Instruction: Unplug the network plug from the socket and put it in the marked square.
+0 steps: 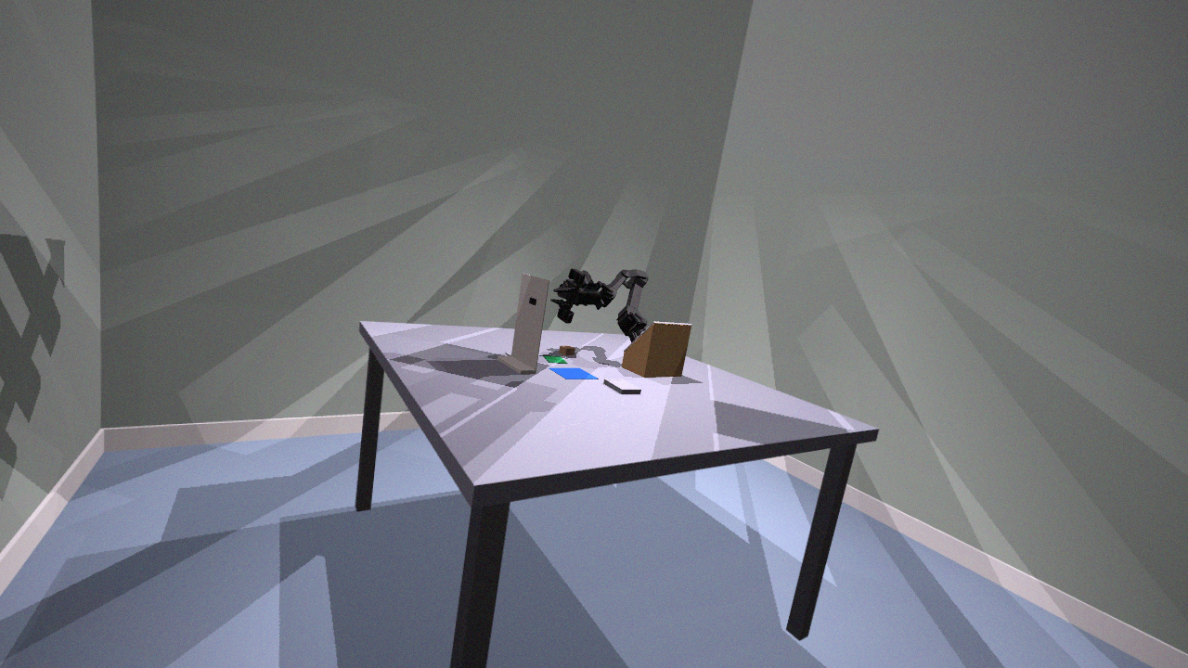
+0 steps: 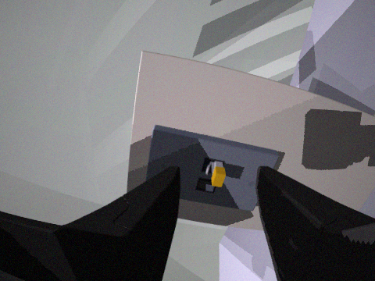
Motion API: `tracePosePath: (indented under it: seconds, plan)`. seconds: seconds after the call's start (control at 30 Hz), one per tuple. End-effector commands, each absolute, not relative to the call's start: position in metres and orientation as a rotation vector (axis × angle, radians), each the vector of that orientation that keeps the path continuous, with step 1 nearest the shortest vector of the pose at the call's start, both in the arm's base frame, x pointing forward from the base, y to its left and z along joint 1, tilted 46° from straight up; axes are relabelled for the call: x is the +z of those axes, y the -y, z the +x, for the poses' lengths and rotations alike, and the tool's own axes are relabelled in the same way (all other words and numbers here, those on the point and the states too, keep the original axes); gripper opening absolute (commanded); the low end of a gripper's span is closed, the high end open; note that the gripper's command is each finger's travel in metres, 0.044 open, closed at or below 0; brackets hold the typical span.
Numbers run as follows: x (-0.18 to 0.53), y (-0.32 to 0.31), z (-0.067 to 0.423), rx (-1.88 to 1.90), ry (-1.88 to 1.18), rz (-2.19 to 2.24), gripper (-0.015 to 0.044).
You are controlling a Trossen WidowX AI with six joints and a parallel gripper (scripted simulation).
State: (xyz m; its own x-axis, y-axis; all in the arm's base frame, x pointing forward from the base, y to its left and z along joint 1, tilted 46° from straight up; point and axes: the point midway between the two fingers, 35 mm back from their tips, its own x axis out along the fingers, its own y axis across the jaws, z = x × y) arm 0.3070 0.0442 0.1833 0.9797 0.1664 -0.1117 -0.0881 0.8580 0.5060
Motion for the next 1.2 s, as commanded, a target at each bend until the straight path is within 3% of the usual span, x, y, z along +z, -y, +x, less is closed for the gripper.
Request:
tracePosePath:
  seconds: [0.0, 0.4, 1.17]
  plan:
    - [0.162, -0.054, 0.298, 0.161, -0.199, 0.607, 0.0156]
    - [0.128, -0.067, 0.281, 0.191, -0.280, 0.745, 0.0156]
    - [0.129, -0.072, 0.338, 0.192, -0.277, 0.745, 0.0156]
